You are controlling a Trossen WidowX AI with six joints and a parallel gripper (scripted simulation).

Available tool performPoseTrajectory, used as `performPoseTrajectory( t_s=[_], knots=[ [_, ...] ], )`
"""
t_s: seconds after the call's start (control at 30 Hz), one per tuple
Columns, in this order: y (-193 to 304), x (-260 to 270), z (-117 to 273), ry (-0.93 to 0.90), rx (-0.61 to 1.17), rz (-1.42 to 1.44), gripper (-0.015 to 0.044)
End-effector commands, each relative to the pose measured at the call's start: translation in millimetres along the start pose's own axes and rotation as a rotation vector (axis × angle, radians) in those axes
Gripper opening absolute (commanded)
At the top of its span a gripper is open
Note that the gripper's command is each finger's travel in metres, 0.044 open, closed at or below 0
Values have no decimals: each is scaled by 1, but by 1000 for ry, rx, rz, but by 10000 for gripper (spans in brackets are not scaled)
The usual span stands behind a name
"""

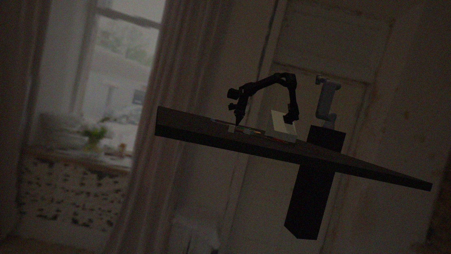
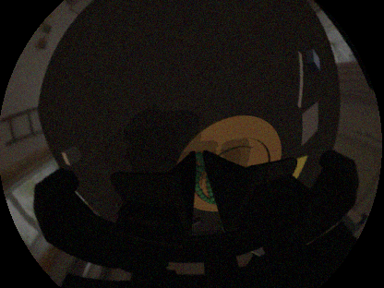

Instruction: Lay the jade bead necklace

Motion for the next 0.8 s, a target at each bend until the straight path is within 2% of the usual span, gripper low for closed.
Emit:
performPoseTrajectory(
  t_s=[0.0, 0.17, 0.77],
  knots=[
    [-2, -13, -1, 1, 5, -5, 0],
    [-5, -28, -1, 1, 5, -5, 0],
    [-5, -28, -9, 1, 6, -5, 0]
  ],
)
Point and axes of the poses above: the point midway between the two fingers, 35 mm back from their tips, its own z axis back along the fingers, its own x axis across the jaws, y = z × x, the point moved 5 cm from there along z, back along the fingers, and after that the axes turned 13 degrees about -z, right-handed, at the moved point
